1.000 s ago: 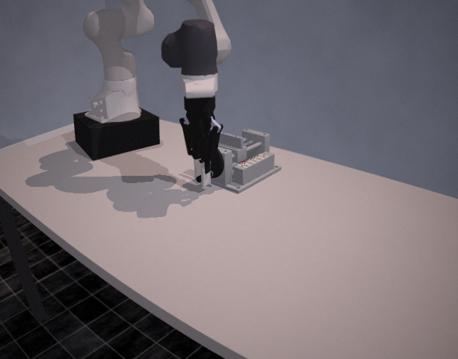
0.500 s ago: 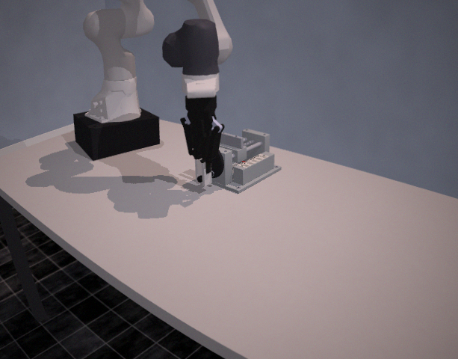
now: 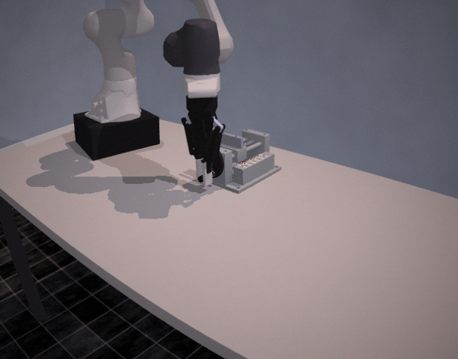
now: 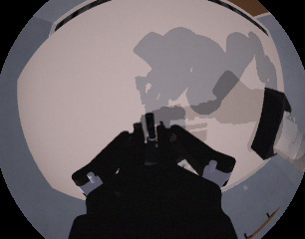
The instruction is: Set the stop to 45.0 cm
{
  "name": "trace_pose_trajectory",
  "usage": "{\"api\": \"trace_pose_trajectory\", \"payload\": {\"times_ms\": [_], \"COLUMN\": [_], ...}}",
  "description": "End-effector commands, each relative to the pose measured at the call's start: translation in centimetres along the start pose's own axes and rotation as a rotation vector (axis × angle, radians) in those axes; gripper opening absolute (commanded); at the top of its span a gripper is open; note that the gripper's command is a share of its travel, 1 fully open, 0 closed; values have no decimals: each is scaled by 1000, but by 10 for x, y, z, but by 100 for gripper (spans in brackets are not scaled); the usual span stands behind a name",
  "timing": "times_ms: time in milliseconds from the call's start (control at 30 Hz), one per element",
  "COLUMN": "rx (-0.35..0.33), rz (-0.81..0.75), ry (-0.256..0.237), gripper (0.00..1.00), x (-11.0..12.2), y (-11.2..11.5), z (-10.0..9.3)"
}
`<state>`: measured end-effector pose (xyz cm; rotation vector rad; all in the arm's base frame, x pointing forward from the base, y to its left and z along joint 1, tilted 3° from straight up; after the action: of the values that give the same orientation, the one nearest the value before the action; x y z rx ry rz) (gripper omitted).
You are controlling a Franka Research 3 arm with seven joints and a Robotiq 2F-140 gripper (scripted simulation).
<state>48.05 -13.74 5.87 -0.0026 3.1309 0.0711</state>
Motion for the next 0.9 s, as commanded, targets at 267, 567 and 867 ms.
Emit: {"api": "trace_pose_trajectory", "payload": {"times_ms": [267,567,867], "rx": [3,3,3], "rz": [1,1,1], "ry": [-5,-5,-5], "gripper": [4,4,4], "x": [-6,-7,-8], "y": [0,0,0], "z": [-2,-4,-5]}}
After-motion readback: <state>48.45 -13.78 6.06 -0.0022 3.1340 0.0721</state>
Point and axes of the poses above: the point where the finger pads meet when closed, its own z axis out along the fingers, its own x axis across the jaws, y = z × x, the point moved 10 cm from there along -z, back along the fingers, and after that the axes turned 5 degrees about -z, right-handed, at the moved point
